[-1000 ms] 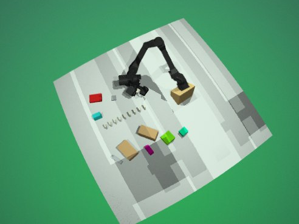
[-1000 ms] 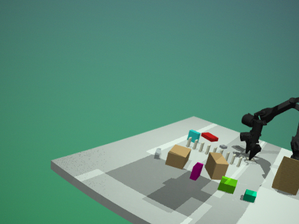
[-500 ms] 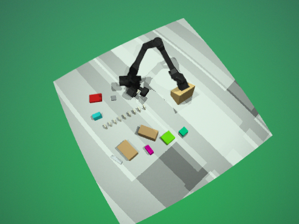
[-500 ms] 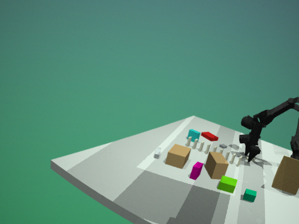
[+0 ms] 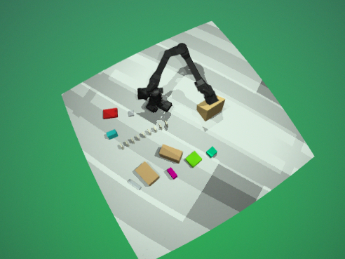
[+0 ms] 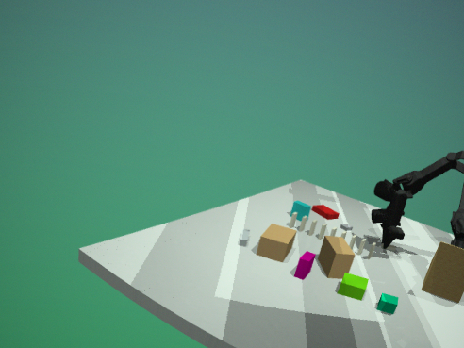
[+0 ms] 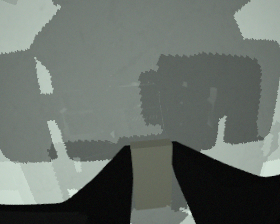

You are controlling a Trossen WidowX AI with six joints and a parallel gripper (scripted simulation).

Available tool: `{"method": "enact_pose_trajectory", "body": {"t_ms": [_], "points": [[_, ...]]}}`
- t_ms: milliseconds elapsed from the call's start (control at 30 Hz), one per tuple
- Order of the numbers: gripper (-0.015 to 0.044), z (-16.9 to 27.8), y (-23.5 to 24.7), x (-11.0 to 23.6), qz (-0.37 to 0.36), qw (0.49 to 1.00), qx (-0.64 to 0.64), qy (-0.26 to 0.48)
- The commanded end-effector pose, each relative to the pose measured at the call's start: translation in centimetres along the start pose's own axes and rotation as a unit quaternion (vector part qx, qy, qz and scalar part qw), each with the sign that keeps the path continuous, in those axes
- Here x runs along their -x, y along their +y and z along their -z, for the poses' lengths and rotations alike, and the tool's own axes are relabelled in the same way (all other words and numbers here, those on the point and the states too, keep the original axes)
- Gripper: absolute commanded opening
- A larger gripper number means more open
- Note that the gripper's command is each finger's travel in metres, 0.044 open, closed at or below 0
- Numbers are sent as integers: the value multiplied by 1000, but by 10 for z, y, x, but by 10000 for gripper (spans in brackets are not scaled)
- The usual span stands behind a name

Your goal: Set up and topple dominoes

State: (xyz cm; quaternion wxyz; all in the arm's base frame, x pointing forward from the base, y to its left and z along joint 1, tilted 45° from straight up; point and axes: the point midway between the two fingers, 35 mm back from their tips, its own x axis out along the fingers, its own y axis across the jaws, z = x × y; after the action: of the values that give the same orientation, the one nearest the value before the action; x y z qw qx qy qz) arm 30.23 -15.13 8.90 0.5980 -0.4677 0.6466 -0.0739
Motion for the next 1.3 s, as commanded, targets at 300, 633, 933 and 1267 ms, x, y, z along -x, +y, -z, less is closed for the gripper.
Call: {"method": "enact_pose_trajectory", "body": {"t_ms": [300,633,933,1267], "points": [[107,-2,1,68,-3,1000,2,-2],[107,-4,1,159,-6,1000,2,-2],[107,27,-4,159,-7,997,-79,-1],[107,95,-3,158,-5,966,-259,1]]}}
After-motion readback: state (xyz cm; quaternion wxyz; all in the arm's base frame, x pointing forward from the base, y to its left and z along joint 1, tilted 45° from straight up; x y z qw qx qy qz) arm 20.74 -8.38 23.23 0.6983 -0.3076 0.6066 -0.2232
